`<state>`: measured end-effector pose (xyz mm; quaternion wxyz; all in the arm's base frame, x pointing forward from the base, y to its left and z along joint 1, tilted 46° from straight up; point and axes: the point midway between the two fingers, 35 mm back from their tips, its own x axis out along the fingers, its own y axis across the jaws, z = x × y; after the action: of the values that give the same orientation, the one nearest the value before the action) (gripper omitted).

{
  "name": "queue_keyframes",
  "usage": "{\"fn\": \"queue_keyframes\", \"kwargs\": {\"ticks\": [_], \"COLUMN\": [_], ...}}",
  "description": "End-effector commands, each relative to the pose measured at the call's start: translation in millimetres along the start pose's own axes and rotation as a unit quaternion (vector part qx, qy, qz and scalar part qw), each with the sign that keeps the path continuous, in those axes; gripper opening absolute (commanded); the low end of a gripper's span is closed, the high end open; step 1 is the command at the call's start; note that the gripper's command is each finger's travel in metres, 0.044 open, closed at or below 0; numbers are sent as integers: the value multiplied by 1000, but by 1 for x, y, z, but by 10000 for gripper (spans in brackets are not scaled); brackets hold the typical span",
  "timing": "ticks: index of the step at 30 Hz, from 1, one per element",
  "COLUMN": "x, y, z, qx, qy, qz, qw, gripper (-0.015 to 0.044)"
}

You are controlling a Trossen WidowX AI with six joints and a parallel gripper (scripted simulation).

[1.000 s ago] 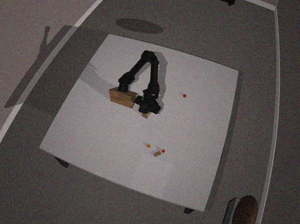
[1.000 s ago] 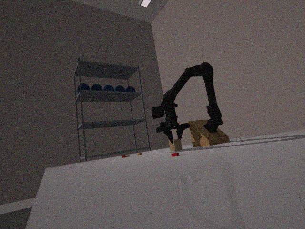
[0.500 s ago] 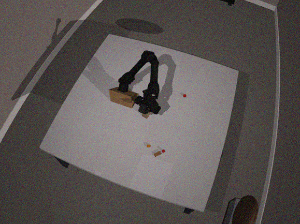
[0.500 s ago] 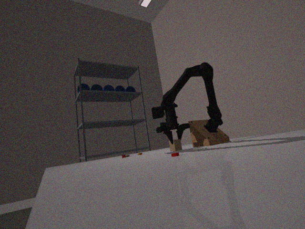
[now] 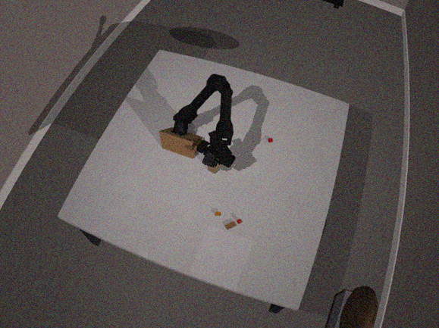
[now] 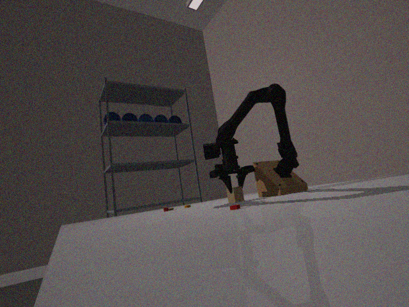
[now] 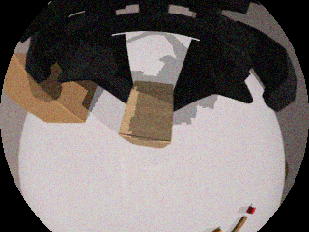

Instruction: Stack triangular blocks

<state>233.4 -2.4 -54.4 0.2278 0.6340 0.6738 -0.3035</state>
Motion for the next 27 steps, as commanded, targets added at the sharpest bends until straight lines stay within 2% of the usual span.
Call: {"fn": "queue_keyframes", "kwargs": {"ticks": [1, 12, 20, 22, 27], "x": [0, 0, -2, -19, -99], "y": [0, 0, 0, 4, 2], "z": [0, 0, 0, 2, 2], "qx": [0, 0, 0, 0, 1], "qy": [0, 0, 0, -2, -3], "qz": [0, 0, 0, 1, 0], "qw": [1000, 1000, 1000, 1000, 1000], "gripper": [157, 440, 440, 440, 440]}}
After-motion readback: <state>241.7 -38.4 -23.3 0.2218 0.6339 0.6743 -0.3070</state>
